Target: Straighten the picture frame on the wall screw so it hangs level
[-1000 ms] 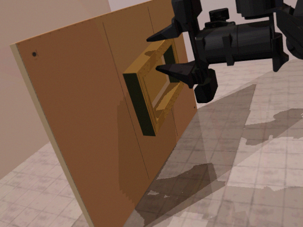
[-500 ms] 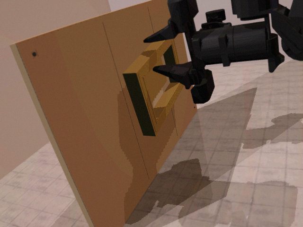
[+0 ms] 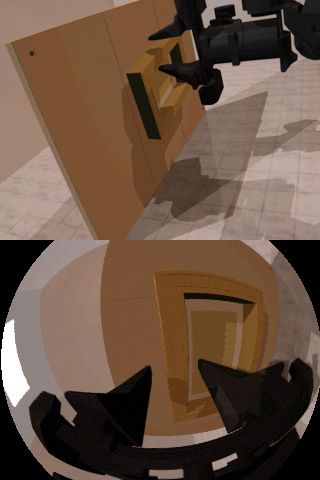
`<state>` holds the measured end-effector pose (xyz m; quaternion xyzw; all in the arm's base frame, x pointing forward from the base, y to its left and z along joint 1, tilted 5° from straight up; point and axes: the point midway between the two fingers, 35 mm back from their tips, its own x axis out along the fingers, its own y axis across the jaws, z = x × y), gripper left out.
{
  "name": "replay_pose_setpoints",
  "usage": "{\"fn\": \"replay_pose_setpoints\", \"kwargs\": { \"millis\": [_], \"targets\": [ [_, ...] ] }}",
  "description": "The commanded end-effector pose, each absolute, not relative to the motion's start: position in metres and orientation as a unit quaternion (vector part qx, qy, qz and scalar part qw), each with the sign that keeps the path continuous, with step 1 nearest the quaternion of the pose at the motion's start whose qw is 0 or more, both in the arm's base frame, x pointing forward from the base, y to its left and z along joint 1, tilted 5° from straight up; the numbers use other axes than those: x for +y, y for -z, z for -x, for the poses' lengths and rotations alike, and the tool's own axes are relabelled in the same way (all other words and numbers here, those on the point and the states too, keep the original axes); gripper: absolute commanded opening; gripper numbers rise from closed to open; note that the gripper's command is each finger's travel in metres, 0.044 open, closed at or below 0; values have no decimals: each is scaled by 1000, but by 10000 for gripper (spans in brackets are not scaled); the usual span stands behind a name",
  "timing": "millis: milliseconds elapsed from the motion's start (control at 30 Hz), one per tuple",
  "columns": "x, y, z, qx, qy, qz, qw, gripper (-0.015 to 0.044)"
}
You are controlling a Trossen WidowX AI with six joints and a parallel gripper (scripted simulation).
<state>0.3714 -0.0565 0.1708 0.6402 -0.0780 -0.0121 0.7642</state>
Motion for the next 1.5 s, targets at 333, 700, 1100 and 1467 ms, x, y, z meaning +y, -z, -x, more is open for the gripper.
{"fn": "replay_pose_setpoints", "kwargs": {
  "millis": [333, 700, 1100, 1467],
  "targets": [
    [-57, -170, -372, -78, 14, -640, 764, 201],
    [-57, -170, -372, -78, 14, -640, 764, 128],
    [-57, -170, -372, -78, 14, -640, 764, 8],
    [-57, -171, -372, -78, 14, -641, 764, 0]
  ]
}}
